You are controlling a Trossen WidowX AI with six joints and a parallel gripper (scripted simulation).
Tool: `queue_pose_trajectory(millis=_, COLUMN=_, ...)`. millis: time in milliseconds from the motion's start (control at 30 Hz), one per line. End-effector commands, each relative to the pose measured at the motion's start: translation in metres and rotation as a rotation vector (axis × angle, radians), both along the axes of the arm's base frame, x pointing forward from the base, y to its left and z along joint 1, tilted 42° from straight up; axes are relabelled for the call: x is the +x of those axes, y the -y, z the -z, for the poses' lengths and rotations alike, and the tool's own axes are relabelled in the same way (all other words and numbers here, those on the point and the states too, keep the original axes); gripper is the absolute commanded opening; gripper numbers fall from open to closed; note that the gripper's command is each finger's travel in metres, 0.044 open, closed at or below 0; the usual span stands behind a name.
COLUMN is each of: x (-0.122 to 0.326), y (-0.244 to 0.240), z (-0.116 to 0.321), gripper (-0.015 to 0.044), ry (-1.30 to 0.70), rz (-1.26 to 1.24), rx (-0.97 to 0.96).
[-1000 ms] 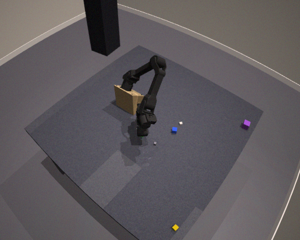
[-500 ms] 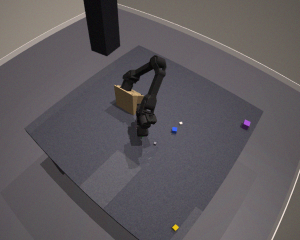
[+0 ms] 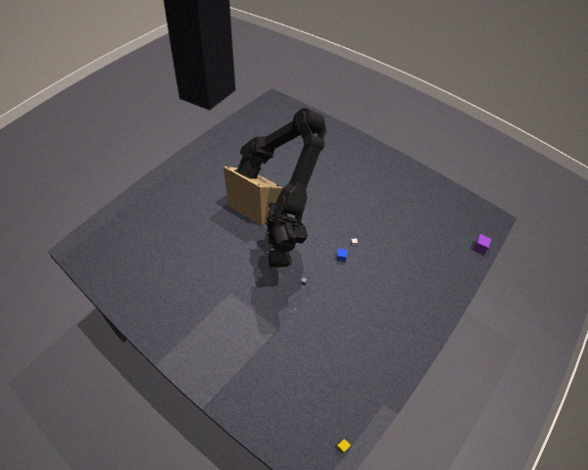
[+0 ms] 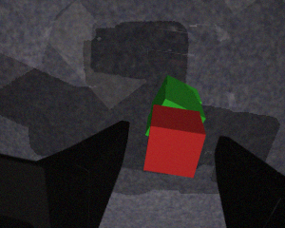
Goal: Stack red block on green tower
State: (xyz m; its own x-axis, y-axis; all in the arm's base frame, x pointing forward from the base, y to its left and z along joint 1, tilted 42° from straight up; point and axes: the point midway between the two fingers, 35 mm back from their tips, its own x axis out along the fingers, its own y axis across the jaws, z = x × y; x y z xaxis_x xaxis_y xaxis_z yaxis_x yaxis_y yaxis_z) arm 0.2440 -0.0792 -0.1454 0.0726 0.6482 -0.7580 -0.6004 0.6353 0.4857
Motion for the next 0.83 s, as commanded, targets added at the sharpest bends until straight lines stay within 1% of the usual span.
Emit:
queue_pose_trajectory(millis=0, x=-0.0001, y=-0.0002, z=0.0003, gripper=0.0315, ry=0.0, rz=0.0, rx=0.0)
queue_pose_trajectory(millis=167, x=-0.0001, y=-0.0002, z=0.0003, gripper=0.044, ry=0.0, rz=0.0, rx=0.0)
queue_pose_trajectory(millis=800, x=-0.0001, y=-0.0002, z=0.0003, gripper=0.044, ry=0.0, rz=0.0, rx=0.0)
